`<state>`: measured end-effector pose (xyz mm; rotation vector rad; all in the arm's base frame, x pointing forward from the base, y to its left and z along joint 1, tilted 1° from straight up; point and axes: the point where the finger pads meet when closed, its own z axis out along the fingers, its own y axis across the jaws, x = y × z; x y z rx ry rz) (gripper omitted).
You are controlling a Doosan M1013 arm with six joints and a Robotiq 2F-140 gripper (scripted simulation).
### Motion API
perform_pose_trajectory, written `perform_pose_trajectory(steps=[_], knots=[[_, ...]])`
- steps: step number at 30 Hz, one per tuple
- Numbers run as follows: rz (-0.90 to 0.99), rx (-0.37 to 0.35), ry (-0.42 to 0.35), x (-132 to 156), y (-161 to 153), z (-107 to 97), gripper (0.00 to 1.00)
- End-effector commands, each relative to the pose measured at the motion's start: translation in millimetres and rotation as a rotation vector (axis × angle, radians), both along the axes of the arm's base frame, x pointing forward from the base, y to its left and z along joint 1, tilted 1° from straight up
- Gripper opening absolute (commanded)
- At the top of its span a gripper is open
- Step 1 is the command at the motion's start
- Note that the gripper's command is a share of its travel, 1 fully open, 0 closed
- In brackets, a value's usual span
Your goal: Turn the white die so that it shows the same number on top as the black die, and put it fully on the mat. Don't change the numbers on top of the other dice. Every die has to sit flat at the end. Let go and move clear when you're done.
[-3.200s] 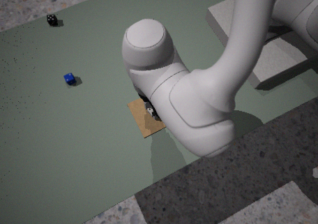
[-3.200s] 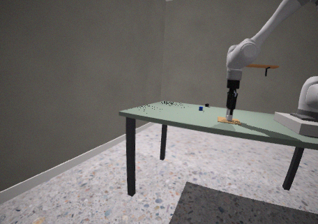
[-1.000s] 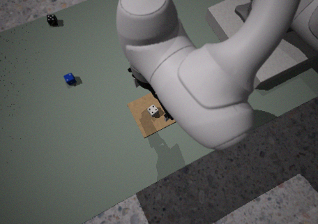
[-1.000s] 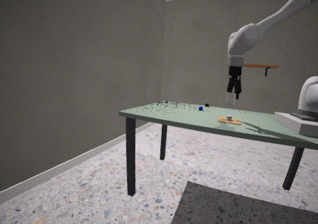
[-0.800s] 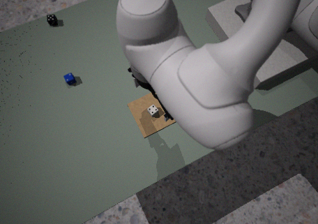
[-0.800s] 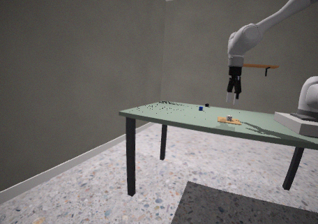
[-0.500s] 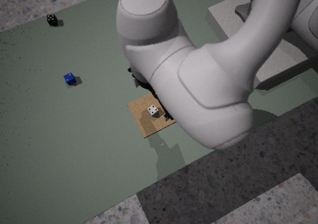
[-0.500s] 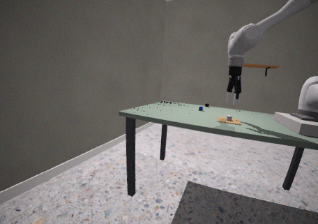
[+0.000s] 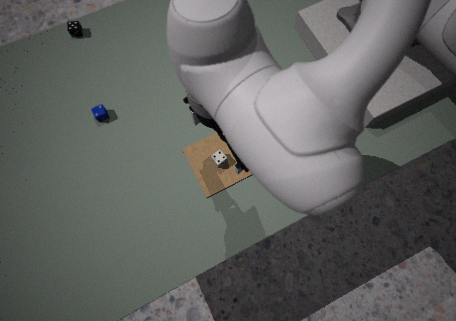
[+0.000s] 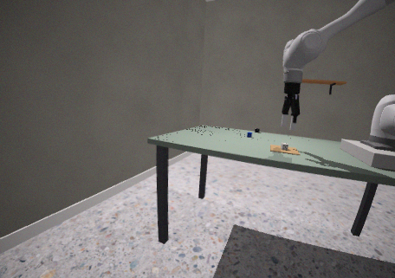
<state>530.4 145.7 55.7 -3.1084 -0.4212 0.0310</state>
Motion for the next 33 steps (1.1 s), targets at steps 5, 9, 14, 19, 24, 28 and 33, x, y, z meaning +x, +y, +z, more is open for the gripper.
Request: perform_pose_trajectory(steps=[5, 9, 14, 19, 24, 28, 33], knots=[[-0.010, -0.004, -0.004, 2.9, -2.2, 4.8, 1.00], [-0.156, -0.007, -0.004, 3.0, -2.0, 4.6, 1.00], [-0.344, -0.010, -0.004, 3.2, -1.8, 4.4, 1.00], [-0.534, -0.014, -0.004, 3.3, -1.5, 4.2, 1.00], [-0.719, -0.017, -0.004, 3.4, -1.3, 4.0, 1.00], [-0.871, -0.019, -0.004, 3.5, -1.1, 3.8, 1.00], [-0.989, -0.022, -0.003, 3.6, -0.9, 3.7, 1.00]])
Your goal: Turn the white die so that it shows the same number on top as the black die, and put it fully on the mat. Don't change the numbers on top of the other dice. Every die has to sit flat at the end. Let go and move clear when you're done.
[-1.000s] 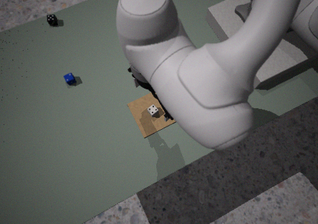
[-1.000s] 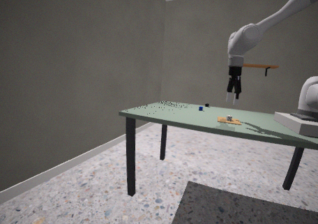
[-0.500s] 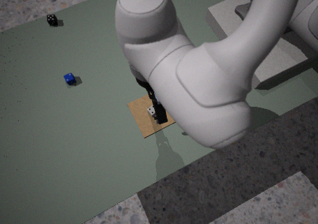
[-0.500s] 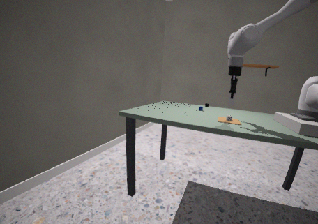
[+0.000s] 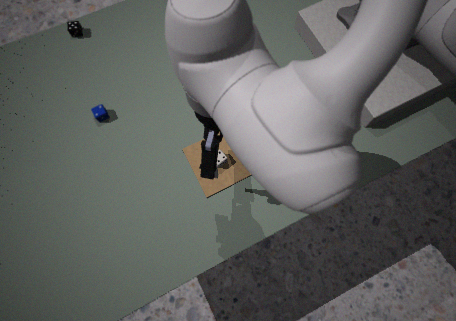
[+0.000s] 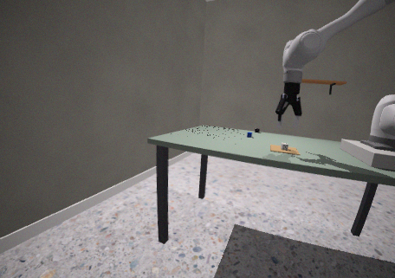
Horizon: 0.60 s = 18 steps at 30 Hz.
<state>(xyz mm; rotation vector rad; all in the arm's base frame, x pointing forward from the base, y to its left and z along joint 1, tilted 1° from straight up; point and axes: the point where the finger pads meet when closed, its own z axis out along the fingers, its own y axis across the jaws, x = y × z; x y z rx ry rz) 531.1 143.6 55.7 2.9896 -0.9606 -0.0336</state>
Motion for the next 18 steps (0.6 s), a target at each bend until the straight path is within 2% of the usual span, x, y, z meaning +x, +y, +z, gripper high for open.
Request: perform_pose_trajectory(steps=[1, 14, 18], knots=[[-0.174, -0.010, -0.004, 2.9, 1.4, 3.5, 1.00], [-0.641, -0.019, -0.003, 3.3, 2.0, 3.0, 1.00], [-0.673, -0.019, -0.003, 3.3, 2.0, 3.0, 1.00]])
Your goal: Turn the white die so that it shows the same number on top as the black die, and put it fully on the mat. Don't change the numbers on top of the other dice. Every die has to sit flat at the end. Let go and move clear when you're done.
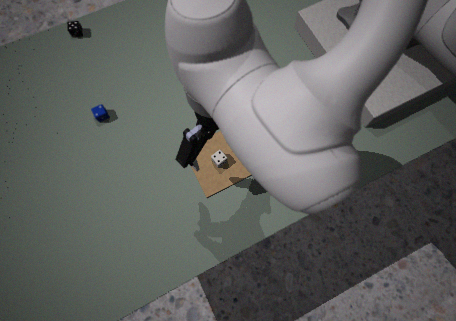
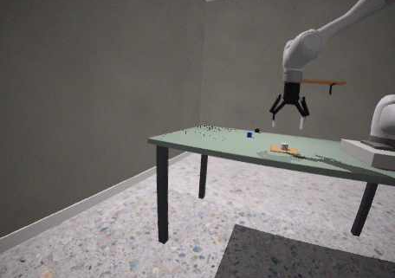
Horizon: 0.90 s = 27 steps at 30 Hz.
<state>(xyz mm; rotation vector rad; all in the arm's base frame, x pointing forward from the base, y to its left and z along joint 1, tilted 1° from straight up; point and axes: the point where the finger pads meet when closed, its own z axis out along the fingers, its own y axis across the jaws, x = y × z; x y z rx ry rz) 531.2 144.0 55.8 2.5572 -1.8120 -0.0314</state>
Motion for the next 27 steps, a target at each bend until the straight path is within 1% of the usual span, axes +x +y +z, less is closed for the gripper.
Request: perform_pose_trajectory(steps=[1, 2, 3, 27], knots=[[-0.066, -0.008, -0.004, 3.2, 1.7, 2.9, 1.00], [-0.067, -0.008, -0.004, 3.2, 1.7, 2.9, 1.00], [-0.067, -0.008, -0.004, 3.2, 1.7, 2.9, 0.35], [-0.067, -0.008, -0.004, 3.2, 1.7, 2.9, 0.35]])
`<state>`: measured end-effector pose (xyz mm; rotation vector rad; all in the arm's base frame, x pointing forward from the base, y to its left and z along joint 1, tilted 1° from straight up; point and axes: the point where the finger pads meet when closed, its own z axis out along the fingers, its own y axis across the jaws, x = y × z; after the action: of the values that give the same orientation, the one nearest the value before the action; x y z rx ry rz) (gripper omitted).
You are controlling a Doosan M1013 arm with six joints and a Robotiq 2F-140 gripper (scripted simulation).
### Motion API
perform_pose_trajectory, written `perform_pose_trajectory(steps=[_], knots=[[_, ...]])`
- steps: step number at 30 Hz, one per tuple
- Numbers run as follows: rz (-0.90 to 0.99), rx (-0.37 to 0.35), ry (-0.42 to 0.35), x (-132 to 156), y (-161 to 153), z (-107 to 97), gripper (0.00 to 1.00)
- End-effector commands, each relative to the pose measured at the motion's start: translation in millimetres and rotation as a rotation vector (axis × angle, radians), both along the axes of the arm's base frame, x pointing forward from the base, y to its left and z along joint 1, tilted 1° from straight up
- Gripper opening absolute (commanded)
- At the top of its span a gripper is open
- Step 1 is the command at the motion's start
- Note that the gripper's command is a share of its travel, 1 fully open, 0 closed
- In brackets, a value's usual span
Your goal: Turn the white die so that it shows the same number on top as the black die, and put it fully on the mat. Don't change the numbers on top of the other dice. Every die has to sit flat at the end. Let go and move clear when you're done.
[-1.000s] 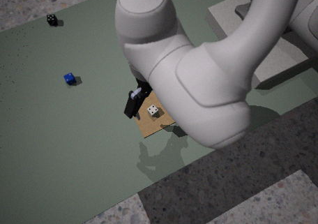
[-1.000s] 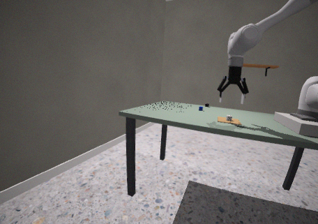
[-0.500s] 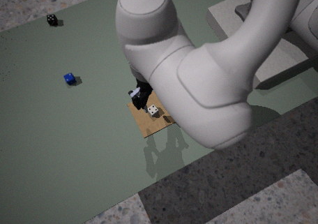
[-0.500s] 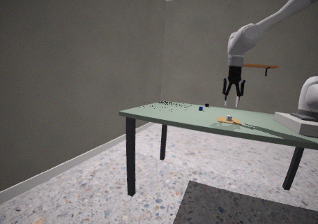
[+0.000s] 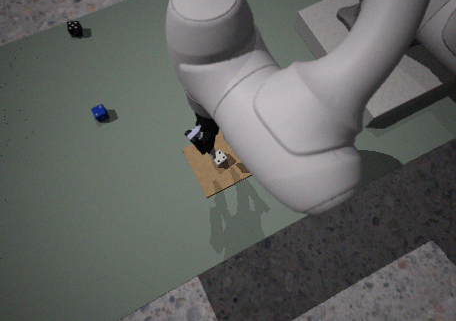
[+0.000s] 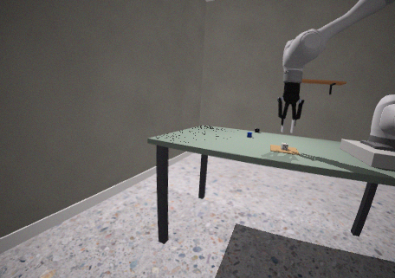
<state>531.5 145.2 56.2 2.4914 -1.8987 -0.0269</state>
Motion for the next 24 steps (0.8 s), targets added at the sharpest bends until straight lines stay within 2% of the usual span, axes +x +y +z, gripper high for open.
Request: perform_pose_trajectory(steps=[1, 24], knots=[[0.003, -0.005, -0.003, 2.9, 0.4, 2.4, 0.35], [0.002, -0.005, -0.003, 2.8, 0.5, -1.5, 0.35]])
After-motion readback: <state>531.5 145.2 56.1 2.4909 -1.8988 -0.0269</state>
